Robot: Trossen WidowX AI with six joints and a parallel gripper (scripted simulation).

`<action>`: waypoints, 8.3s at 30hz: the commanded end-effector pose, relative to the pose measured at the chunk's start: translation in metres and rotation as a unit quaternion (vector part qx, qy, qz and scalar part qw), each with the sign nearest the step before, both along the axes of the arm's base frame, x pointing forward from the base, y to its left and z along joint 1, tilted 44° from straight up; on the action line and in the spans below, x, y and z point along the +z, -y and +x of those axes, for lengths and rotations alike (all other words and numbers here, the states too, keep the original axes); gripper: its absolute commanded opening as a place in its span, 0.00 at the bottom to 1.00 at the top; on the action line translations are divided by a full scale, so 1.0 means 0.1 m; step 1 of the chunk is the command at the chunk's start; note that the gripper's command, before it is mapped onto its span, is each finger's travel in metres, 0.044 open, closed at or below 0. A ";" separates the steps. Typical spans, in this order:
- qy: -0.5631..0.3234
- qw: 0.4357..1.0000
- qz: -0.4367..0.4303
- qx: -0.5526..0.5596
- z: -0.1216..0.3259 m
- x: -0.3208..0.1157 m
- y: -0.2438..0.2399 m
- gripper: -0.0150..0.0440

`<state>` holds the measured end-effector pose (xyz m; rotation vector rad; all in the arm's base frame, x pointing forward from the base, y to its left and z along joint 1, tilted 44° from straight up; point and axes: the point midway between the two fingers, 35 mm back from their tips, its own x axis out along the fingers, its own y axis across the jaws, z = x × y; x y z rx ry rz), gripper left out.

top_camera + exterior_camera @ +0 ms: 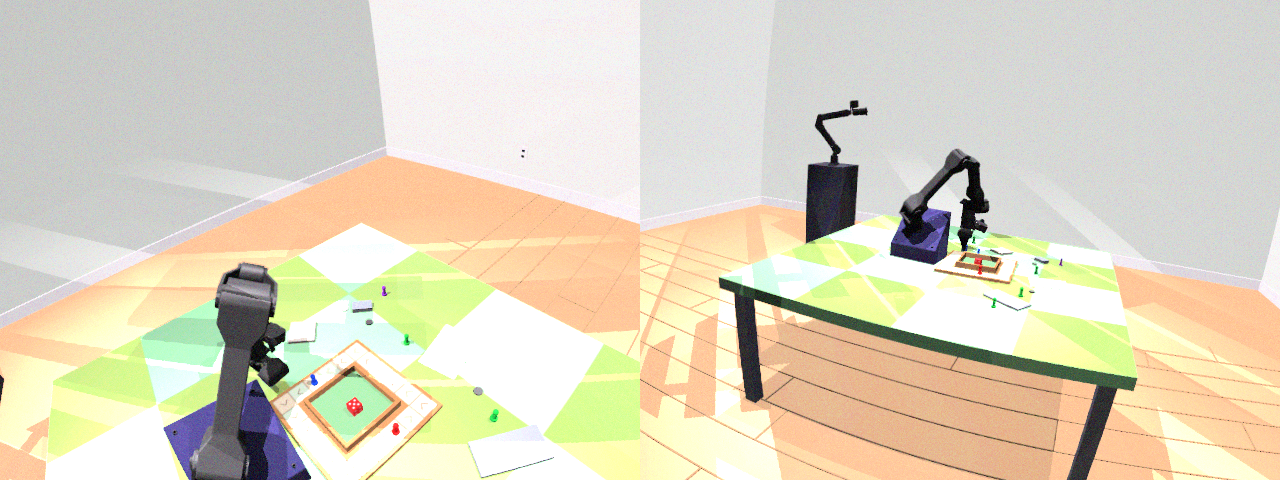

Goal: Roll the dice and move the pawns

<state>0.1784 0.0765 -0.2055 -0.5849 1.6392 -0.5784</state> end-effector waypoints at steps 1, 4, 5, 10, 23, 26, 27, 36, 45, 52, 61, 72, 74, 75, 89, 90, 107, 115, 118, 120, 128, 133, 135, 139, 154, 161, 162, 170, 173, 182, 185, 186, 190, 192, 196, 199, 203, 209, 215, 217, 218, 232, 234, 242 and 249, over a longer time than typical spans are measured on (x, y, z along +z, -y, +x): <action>0.000 1.000 -0.001 0.002 0.00 -0.01 0.02 0.59; 0.000 1.000 -0.001 0.002 0.00 -0.01 0.02 0.45; 0.000 1.000 -0.001 0.002 0.00 -0.01 0.02 0.44; 0.000 1.000 -0.001 0.002 0.00 -0.01 0.02 0.39; 0.000 1.000 0.001 0.003 0.19 0.50 -0.53 0.25; 0.000 1.000 0.001 0.003 0.21 0.70 -0.70 0.25; 0.000 1.000 0.001 0.003 0.22 0.77 -0.75 0.25; -0.020 0.999 0.008 0.025 0.29 0.90 -0.78 0.25; -0.089 0.990 0.030 0.107 0.56 1.02 -0.58 0.25; -0.141 0.974 0.043 0.170 0.74 1.11 -0.39 0.25; -0.207 0.945 0.056 0.247 0.95 1.25 -0.12 0.25; -0.285 0.895 0.066 0.336 1.16 1.41 0.24 0.25; -0.300 0.884 0.068 0.352 1.20 1.45 0.31 0.25; -0.307 0.879 0.068 0.359 1.21 1.46 0.35 0.25; -0.406 0.790 0.076 0.454 1.37 1.70 0.87 0.25; -0.414 0.782 0.076 0.460 1.38 1.71 0.91 0.25; -0.364 0.757 0.201 0.504 1.31 1.66 1.05 0.25; -0.276 0.736 0.290 0.546 1.29 1.61 1.06 0.25; -0.238 0.725 0.315 0.564 1.29 1.61 1.07 0.25; -0.211 0.718 0.329 0.576 1.29 1.60 1.07 0.25; -0.149 0.698 0.351 0.606 1.30 1.63 1.08 0.25; -0.149 0.698 0.351 0.606 1.40 2.03 1.09 0.25; -0.149 0.698 0.351 0.606 1.41 2.05 1.09 0.25; -0.149 0.698 0.351 0.606 1.37 2.02 1.09 0.25; -0.153 0.699 0.352 0.603 0.73 2.06 1.01 0.25; -0.153 0.699 0.352 0.603 0.73 2.06 1.01 0.25; -0.153 0.699 0.352 0.603 0.73 2.06 1.01 0.25; -0.153 0.699 0.352 0.603 0.73 2.06 1.01 0.61; -0.151 0.698 0.352 0.605 0.76 2.20 0.87 0.74; -0.208 0.716 0.334 0.576 0.74 2.22 0.75 1.00; -0.319 0.747 0.260 0.522 0.69 2.03 0.80 1.00; -0.351 0.754 0.225 0.508 0.68 1.98 0.81 1.00; -0.430 0.763 0.087 0.475 0.73 1.90 0.81 1.00; -0.432 0.763 0.079 0.474 0.74 1.90 0.81 1.00; -0.427 0.758 0.117 0.479 0.67 1.87 0.82 0.96; -0.404 0.785 0.114 0.456 0.75 1.96 0.95 0.82; -0.354 0.837 0.102 0.404 0.90 2.12 1.21 0.64; -0.193 0.956 0.038 0.218 1.17 2.54 1.93 0.59; -0.149 0.975 0.017 0.164 1.20 2.66 2.14 0.59; -0.149 0.975 0.017 0.164 1.20 2.69 2.16 0.59; -0.149 0.975 0.017 0.164 1.20 2.69 2.16 0.59; -0.149 0.975 0.017 0.164 1.17 2.52 2.33 0.59; -0.149 0.975 0.017 0.164 1.17 2.49 2.35 0.59; -0.149 0.975 0.017 0.164 1.15 2.40 2.44 0.59; -0.149 0.975 0.016 0.164 1.13 2.32 2.51 0.59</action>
